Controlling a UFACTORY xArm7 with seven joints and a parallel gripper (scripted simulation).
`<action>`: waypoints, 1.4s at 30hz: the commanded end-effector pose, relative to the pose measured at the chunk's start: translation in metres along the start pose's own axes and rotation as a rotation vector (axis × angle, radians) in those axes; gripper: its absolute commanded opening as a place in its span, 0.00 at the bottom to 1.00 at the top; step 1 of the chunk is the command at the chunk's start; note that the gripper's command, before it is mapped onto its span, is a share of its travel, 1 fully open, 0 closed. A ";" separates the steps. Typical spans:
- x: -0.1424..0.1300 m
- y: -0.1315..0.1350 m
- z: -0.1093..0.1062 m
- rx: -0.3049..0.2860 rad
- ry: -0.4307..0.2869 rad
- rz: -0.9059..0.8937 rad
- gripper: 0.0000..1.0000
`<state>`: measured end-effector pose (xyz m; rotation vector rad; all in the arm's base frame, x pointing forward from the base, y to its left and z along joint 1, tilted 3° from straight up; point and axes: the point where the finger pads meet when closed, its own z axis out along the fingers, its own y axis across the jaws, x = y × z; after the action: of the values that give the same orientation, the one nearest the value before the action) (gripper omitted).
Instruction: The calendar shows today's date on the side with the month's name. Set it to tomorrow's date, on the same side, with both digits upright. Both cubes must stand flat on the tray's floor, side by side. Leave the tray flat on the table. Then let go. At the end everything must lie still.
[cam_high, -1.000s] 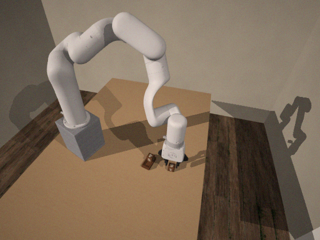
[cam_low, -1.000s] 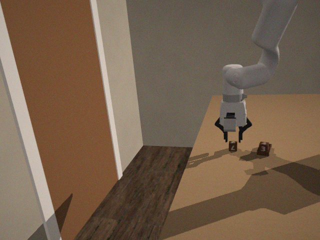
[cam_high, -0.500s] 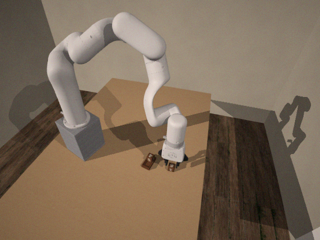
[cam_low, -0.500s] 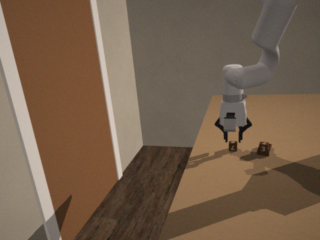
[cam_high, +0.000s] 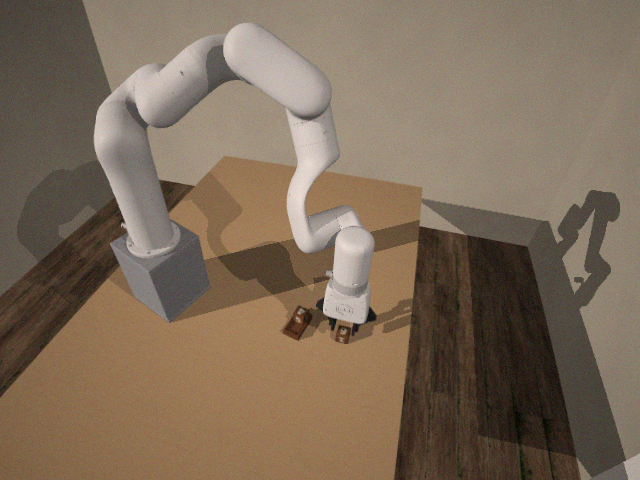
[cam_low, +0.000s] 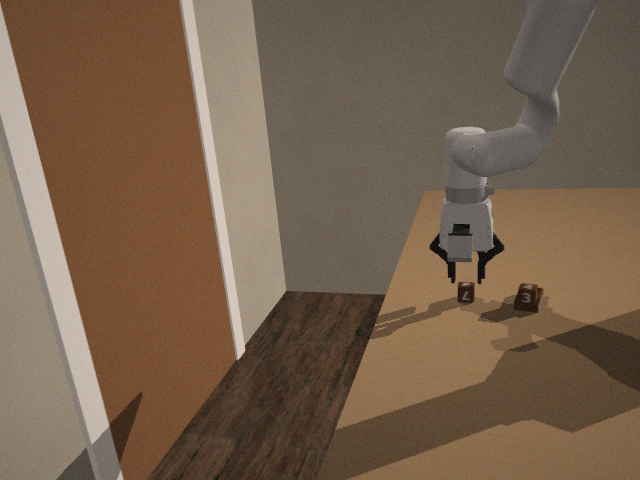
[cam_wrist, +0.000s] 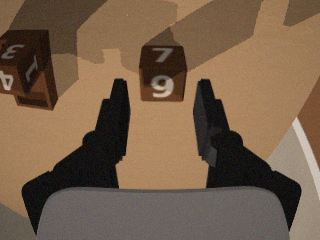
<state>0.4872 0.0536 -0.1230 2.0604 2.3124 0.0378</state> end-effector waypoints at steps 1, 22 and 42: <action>0.000 0.002 -0.008 -0.005 0.000 0.000 0.49; 0.000 0.001 -0.045 -0.001 -0.015 0.001 0.49; 0.006 0.001 -0.043 0.002 -0.340 0.001 0.49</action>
<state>0.4849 0.0586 -0.0795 1.9028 2.1134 -0.2747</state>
